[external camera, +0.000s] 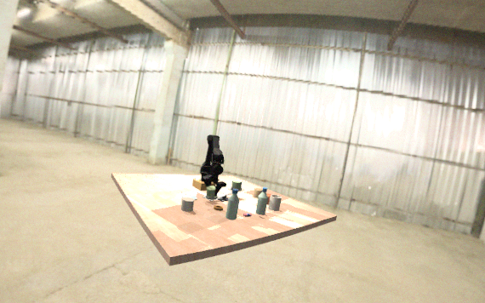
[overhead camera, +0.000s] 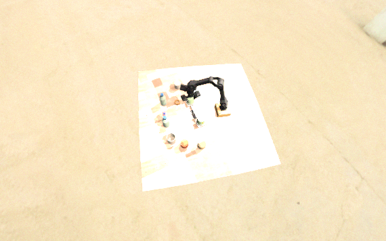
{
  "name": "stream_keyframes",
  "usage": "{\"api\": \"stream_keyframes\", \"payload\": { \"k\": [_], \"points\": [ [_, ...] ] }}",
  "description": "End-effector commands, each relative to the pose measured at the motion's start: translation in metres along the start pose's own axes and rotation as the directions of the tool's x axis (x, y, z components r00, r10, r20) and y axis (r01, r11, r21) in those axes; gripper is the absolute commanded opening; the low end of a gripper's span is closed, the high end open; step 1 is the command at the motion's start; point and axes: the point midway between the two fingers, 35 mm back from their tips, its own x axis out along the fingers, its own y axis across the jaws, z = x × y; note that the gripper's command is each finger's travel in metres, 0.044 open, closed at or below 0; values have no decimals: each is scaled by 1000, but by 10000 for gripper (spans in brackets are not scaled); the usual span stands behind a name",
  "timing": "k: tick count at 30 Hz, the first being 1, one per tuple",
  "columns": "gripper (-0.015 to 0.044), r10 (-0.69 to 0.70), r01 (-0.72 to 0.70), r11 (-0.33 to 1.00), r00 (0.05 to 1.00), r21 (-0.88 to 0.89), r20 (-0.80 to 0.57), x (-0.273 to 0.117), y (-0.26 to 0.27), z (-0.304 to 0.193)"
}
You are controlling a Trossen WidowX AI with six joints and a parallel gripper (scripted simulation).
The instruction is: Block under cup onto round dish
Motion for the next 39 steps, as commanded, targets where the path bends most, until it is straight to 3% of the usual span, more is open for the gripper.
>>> {"api": "stream_keyframes", "payload": {
  "k": [1,39],
  "points": [
    [0,8,-8,1000,1000,2,7,-8,3,2],
    [0,9,-9,1000,1000,2,7,-57,6,4]
  ]
}}
